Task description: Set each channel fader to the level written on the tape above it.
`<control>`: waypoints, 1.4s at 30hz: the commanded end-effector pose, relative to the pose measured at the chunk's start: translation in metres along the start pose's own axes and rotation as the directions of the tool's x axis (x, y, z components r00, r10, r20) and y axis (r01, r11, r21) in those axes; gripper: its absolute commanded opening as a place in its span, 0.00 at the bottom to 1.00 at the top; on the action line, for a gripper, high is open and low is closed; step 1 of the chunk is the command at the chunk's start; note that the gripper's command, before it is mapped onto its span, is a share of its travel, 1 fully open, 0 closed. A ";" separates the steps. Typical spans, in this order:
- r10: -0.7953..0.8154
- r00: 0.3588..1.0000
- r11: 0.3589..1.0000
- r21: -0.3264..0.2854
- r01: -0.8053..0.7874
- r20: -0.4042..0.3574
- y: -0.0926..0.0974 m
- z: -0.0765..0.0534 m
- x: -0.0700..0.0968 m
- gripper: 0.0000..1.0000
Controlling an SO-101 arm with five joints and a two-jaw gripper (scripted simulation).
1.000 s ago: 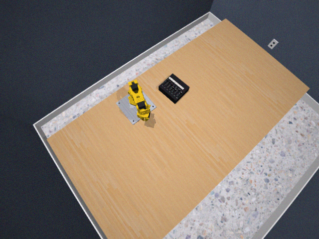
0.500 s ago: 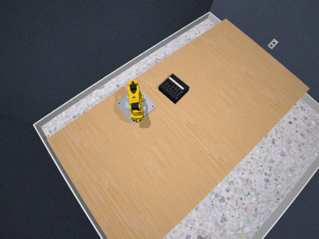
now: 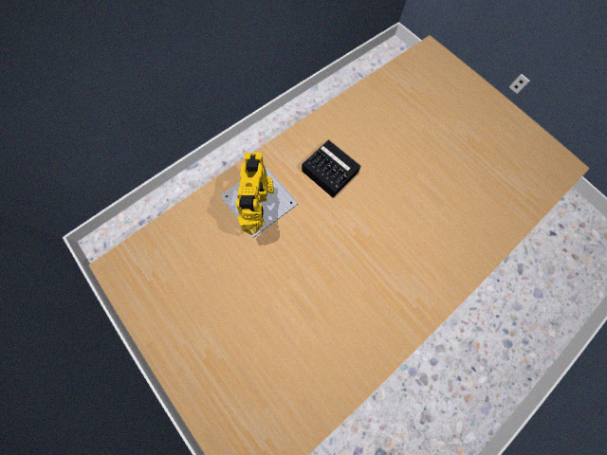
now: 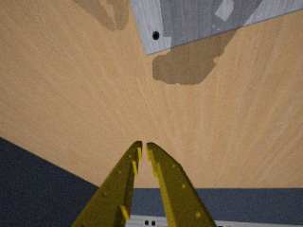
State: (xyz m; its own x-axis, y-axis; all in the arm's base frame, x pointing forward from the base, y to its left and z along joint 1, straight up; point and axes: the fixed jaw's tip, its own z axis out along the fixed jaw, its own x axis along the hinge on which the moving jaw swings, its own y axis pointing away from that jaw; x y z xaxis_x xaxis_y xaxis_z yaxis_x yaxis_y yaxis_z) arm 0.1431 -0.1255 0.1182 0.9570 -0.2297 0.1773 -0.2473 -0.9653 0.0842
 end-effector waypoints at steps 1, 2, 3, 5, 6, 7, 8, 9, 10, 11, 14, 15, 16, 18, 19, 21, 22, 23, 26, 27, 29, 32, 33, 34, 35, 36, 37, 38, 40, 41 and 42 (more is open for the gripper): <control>-0.074 0.997 0.997 -0.003 0.074 0.011 0.006 0.000 -0.007 0.00; -0.074 0.997 0.997 -0.003 0.074 0.011 0.006 0.000 -0.007 0.00; -0.074 0.997 0.997 -0.003 0.074 0.011 0.006 0.000 -0.007 0.00; -0.107 0.994 0.994 -0.007 0.107 0.012 0.009 0.000 -0.008 0.00; -0.122 0.992 0.992 -0.008 0.122 0.013 0.011 0.000 -0.009 0.00; -0.137 0.990 0.990 -0.010 0.138 0.014 0.012 0.000 -0.010 0.00; -0.152 0.988 0.988 -0.011 0.152 0.015 0.014 0.000 -0.011 0.00; -0.167 0.986 0.986 -0.012 0.167 0.016 0.015 0.000 -0.012 0.00; -0.181 0.983 0.983 -0.014 0.181 0.017 0.017 -0.001 -0.012 0.00; -0.194 0.981 0.981 -0.015 0.195 0.018 0.018 -0.001 -0.013 0.00; -0.233 0.972 0.972 -0.018 0.233 0.021 0.022 -0.001 -0.015 0.00; -0.245 0.969 0.969 -0.019 0.245 0.022 0.023 -0.001 -0.016 0.00; -0.257 0.966 0.966 -0.020 0.257 0.023 0.024 -0.001 -0.017 0.00; -0.279 0.960 0.960 -0.022 0.279 0.026 0.026 -0.001 -0.018 0.00; -0.279 0.960 0.960 -0.022 0.279 0.026 0.026 -0.001 -0.018 0.00; -0.289 0.957 0.957 -0.023 0.290 0.027 0.027 -0.002 -0.019 0.00; -0.299 0.954 0.954 -0.024 0.300 0.028 0.028 -0.002 -0.019 0.00; -0.309 0.951 0.951 -0.024 0.310 0.029 0.029 -0.002 -0.020 0.00; -0.336 0.941 0.941 -0.026 0.337 0.032 0.031 -0.002 -0.022 0.00; -0.344 0.938 0.938 -0.027 0.345 0.033 0.032 -0.002 -0.022 0.00; -0.359 0.933 0.932 -0.028 0.360 0.035 0.033 -0.002 -0.023 0.00; -0.380 0.924 0.924 -0.029 0.381 0.038 0.035 -0.002 -0.025 0.00; -0.386 0.922 0.922 -0.029 0.387 0.039 0.036 -0.003 -0.025 0.00; -0.391 0.919 0.919 -0.029 0.393 0.039 0.036 -0.003 -0.026 0.00; -0.397 0.917 0.917 -0.029 0.398 0.040 0.037 -0.003 -0.026 0.00; -0.397 0.917 0.917 -0.029 0.398 0.040 0.037 -0.003 -0.026 0.00; -0.397 0.917 0.917 -0.029 0.398 0.040 0.037 -0.003 -0.026 0.00; -0.402 0.915 0.915 -0.030 0.403 0.041 0.037 -0.003 -0.027 0.00; -0.411 0.910 0.910 -0.030 0.413 0.042 0.038 -0.003 -0.027 0.00; -0.416 0.909 0.908 -0.030 0.417 0.043 0.038 -0.003 -0.028 0.00; -0.420 0.907 0.907 -0.030 0.421 0.043 0.039 -0.003 -0.028 0.00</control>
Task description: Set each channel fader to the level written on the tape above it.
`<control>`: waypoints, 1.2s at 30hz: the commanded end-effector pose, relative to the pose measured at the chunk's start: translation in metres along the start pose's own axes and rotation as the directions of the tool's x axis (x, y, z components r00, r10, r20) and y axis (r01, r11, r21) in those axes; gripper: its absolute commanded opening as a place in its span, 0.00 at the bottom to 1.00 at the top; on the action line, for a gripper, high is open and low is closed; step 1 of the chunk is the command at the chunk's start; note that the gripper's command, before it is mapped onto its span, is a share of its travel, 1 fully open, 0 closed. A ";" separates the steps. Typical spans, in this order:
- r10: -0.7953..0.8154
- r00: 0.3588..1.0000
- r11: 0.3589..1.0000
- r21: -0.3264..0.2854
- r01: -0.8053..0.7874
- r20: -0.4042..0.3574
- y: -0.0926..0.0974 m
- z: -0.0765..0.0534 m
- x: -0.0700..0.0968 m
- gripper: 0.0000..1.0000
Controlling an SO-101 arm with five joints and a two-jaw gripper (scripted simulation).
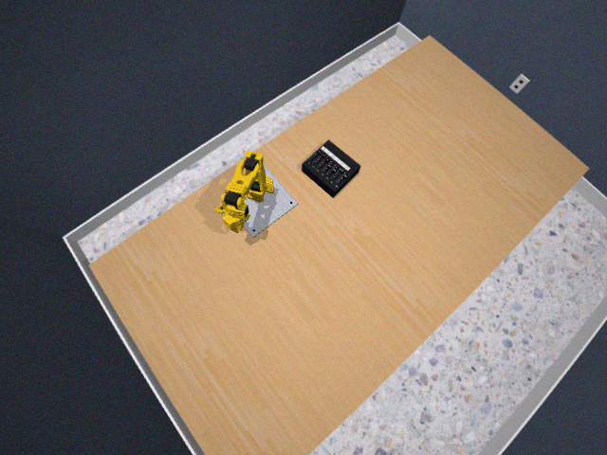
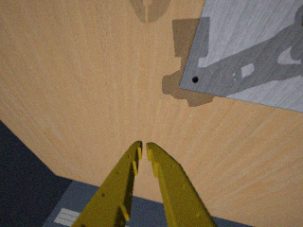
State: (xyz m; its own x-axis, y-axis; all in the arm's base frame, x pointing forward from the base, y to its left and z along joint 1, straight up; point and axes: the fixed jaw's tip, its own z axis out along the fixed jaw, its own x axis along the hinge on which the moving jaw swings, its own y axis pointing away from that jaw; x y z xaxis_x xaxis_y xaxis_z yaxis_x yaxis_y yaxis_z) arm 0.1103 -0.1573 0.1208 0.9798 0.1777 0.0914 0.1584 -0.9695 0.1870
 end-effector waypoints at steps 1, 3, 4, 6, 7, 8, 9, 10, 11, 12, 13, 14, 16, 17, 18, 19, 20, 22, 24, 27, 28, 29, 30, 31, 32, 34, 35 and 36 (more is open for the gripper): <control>-0.019 1.000 1.000 0.007 0.019 0.006 -0.002 0.001 -0.004 0.00; -0.027 1.000 1.000 0.007 0.027 0.007 -0.002 0.001 -0.005 0.00; -0.030 1.000 1.000 0.007 0.030 0.007 -0.001 0.001 -0.005 0.00; -0.036 0.999 0.999 0.006 0.036 0.008 -0.001 0.001 -0.006 0.00; -0.038 0.999 0.999 0.006 0.038 0.008 -0.001 0.001 -0.006 0.00; -0.040 0.999 0.999 0.006 0.040 0.008 -0.001 0.001 -0.006 0.00; -0.042 0.999 0.999 0.006 0.042 0.008 -0.001 0.001 -0.006 0.00; -0.044 0.999 0.999 0.006 0.044 0.009 -0.001 0.001 -0.007 0.00; -0.044 0.999 0.999 0.006 0.044 0.009 -0.001 0.001 -0.007 0.00; -0.044 0.999 0.999 0.006 0.044 0.009 -0.001 0.001 -0.007 0.00; -0.046 0.999 0.999 0.006 0.046 0.009 -0.001 0.001 -0.007 0.00; -0.047 0.999 0.999 0.006 0.047 0.009 -0.001 0.000 -0.007 0.00; -0.049 0.999 0.999 0.005 0.049 0.009 -0.001 0.000 -0.007 0.00; -0.050 0.999 0.999 0.005 0.050 0.009 0.000 0.000 -0.007 0.00; -0.051 0.999 0.999 0.005 0.051 0.009 0.000 0.000 -0.007 0.00; -0.051 0.999 0.999 0.005 0.051 0.009 0.000 0.000 -0.007 0.00; -0.052 0.999 0.999 0.005 0.052 0.009 0.000 0.000 -0.007 0.00; -0.052 0.999 0.999 0.005 0.052 0.009 0.000 0.000 -0.007 0.00; -0.053 0.999 0.999 0.005 0.053 0.009 0.000 0.000 -0.007 0.00; -0.053 0.999 0.999 0.005 0.053 0.009 0.000 0.000 -0.007 0.00; -0.053 0.999 0.999 0.005 0.053 0.009 0.000 0.000 -0.007 0.00; -0.053 0.999 0.999 0.005 0.053 0.009 0.000 0.000 -0.007 0.00; -0.053 0.999 0.999 0.005 0.053 0.009 0.000 0.000 -0.007 0.00; -0.053 0.999 0.999 0.005 0.053 0.009 0.000 0.000 -0.007 0.00; -0.053 0.999 0.999 0.005 0.053 0.009 0.000 0.000 -0.007 0.00; -0.053 0.999 0.999 0.005 0.053 0.009 0.000 0.000 -0.007 0.00; -0.053 0.999 0.999 0.005 0.053 0.009 0.000 0.000 -0.007 0.00; -0.053 0.999 0.999 0.005 0.053 0.009 0.000 0.000 -0.007 0.00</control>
